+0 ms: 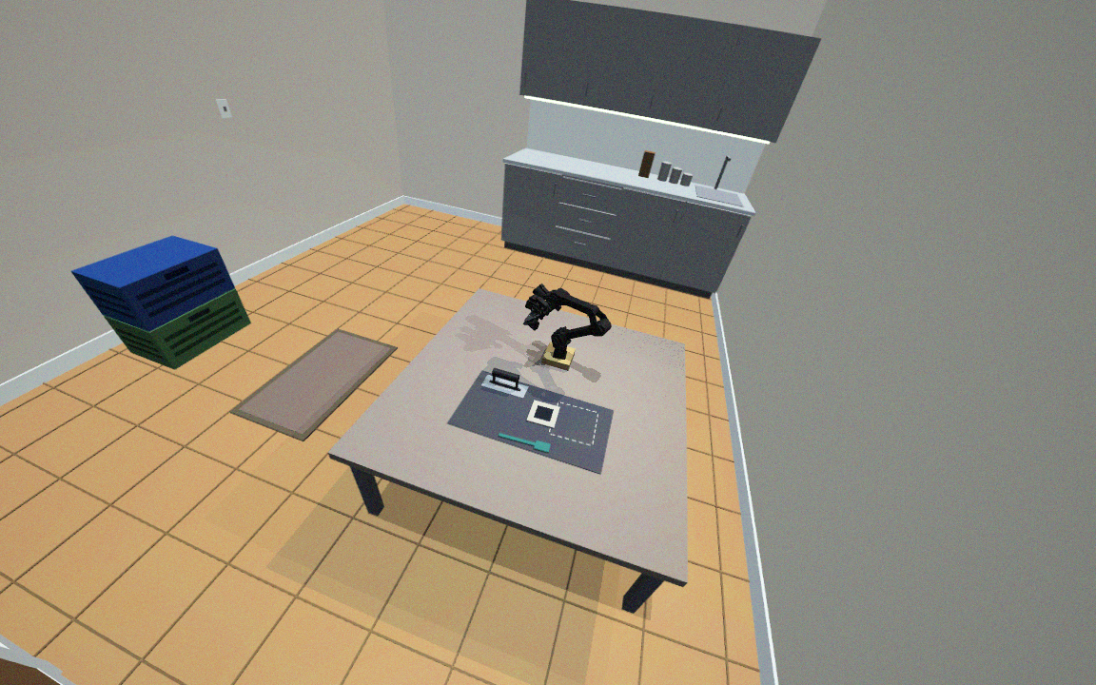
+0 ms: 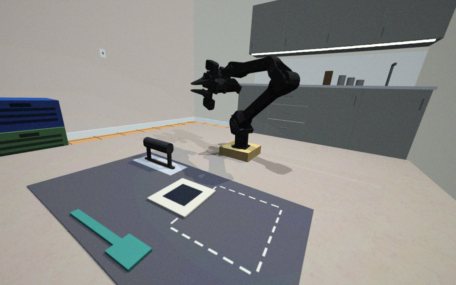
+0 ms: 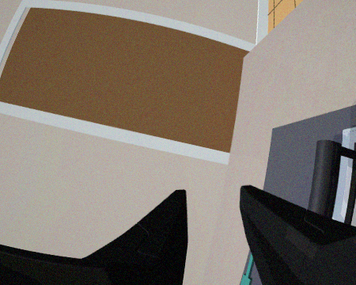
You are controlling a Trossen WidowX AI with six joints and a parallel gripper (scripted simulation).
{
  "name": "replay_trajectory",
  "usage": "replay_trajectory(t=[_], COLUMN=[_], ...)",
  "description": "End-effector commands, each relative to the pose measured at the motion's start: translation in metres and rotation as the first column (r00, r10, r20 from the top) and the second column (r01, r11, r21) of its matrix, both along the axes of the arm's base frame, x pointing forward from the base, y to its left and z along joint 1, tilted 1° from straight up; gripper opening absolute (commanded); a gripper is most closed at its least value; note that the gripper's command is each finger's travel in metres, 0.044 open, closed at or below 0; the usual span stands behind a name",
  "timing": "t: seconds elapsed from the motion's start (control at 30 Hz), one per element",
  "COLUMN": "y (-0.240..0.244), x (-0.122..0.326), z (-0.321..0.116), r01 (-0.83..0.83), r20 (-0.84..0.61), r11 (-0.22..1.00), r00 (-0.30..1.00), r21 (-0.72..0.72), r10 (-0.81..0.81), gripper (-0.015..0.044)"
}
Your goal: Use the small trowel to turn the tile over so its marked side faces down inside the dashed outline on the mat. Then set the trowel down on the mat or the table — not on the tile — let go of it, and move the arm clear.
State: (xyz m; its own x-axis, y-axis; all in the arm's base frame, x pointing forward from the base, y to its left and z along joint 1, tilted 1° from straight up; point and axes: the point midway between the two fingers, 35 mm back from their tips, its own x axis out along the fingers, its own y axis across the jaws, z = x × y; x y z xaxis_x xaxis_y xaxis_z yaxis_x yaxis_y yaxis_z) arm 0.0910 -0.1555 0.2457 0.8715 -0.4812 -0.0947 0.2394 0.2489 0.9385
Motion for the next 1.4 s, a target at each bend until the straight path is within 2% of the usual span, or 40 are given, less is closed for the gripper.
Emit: replay_trajectory(t=[0.0, 0.07, 0.2, 0.63, 0.77, 1.37], y=[0.0, 0.0, 0.0, 0.0, 0.0, 0.0], x=[0.0, 0.0, 0.0, 0.0, 0.0, 0.0], z=[0.0, 0.0, 0.0, 0.0, 0.0, 0.0], r01=[0.0, 0.0, 0.0, 0.0, 0.0, 0.0], r20=[0.0, 0.0, 0.0, 0.0, 0.0, 0.0], r11=[1.0, 1.0, 1.0, 1.0, 1.0, 1.0], r00=[1.0, 1.0, 1.0, 1.0, 1.0, 1.0], r21=[0.0, 0.0, 0.0, 0.0, 0.0, 0.0], r10=[0.0, 0.0, 0.0, 0.0, 0.0, 0.0], gripper=[0.01, 0.01, 0.0, 0.0, 0.01, 0.01])
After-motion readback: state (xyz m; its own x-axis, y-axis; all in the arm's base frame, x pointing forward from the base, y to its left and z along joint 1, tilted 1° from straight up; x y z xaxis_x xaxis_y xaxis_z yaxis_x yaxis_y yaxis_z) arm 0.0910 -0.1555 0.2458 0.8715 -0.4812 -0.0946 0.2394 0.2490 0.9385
